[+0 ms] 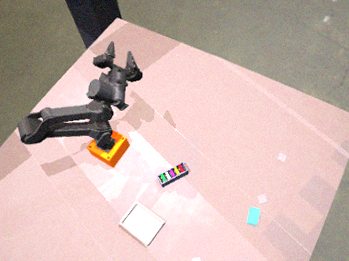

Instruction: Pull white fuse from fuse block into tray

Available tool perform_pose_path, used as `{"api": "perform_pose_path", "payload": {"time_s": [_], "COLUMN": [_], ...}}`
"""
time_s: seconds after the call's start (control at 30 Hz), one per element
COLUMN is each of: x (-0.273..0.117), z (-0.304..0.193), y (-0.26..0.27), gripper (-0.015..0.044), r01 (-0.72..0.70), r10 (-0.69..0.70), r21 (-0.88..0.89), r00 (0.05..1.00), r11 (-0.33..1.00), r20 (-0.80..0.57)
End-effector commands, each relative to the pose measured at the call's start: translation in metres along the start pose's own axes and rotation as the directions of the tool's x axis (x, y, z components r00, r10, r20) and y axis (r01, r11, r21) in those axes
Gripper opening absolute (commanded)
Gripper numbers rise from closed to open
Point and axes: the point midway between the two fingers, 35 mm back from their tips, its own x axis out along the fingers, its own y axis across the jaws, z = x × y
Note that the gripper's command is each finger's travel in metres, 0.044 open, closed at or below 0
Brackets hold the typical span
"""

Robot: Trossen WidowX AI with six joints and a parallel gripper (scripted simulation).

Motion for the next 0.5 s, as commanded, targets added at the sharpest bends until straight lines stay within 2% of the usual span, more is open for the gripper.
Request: {"api": "perform_pose_path", "payload": {"time_s": [0.0,0.13,0.27,0.37,0.47], "x": [0.000,0.000,-0.012,-0.033,-0.063], "z": [-0.001,-0.028,-0.076,-0.108,-0.133], "y": [0.001,0.021,0.063,0.097,0.130], "gripper": [0.0374,0.0269,0.0164,0.0085,0.0071], "r01": [-0.004,-0.077,-0.107,-0.016,0.165], "r10": [0.004,0.099,0.301,0.462,0.616], "r21": [0.008,0.210,0.575,0.789,0.904], "r00": [1.000,0.990,0.919,0.818,0.682], "r11": [1.000,0.975,0.811,0.614,0.395], "r20": [-0.004,-0.097,-0.255,-0.343,-0.394]}}
